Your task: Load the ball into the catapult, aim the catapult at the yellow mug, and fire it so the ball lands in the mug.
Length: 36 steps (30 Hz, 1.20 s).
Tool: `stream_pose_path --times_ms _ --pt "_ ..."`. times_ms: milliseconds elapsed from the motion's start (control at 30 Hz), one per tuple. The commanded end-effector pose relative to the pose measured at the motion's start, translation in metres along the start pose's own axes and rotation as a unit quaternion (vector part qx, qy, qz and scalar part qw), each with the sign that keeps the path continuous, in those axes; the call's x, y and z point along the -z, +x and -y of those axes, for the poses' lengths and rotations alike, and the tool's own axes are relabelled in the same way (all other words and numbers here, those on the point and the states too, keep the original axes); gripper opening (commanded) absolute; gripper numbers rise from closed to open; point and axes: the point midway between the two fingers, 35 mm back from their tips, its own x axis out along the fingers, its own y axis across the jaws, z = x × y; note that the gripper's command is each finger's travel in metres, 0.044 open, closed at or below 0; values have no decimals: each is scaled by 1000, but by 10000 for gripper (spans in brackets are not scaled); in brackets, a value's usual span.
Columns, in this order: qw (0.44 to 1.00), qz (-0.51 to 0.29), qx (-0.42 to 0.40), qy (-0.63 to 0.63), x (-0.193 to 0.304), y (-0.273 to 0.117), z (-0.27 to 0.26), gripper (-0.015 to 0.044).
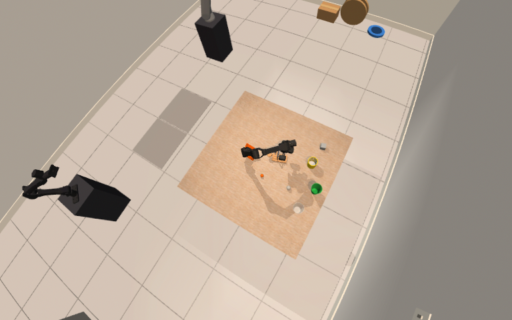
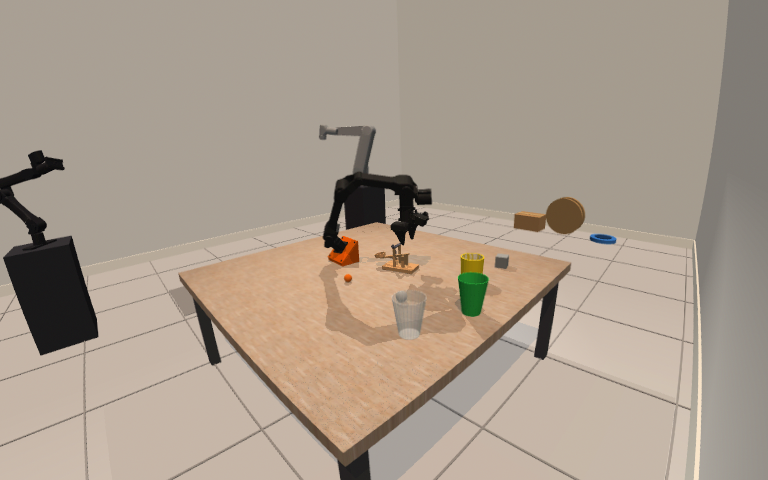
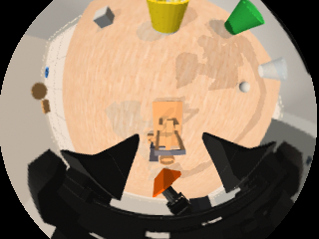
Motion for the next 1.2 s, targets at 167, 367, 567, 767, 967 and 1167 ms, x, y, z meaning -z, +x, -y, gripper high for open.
stream_pose_path --times_ms 167,367,567,767,967,1167 --pt "1000 -3 0 3 5 -8 3 440" --pt "1000 -3 0 3 4 9 3 440" --pt "1000 -3 1 3 5 39 4 440" --pt "1000 -3 1 3 4 46 4 440" --pt "1000 -3 1 3 4 56 4 440" --pt "1000 -3 1 3 4 66 4 440"
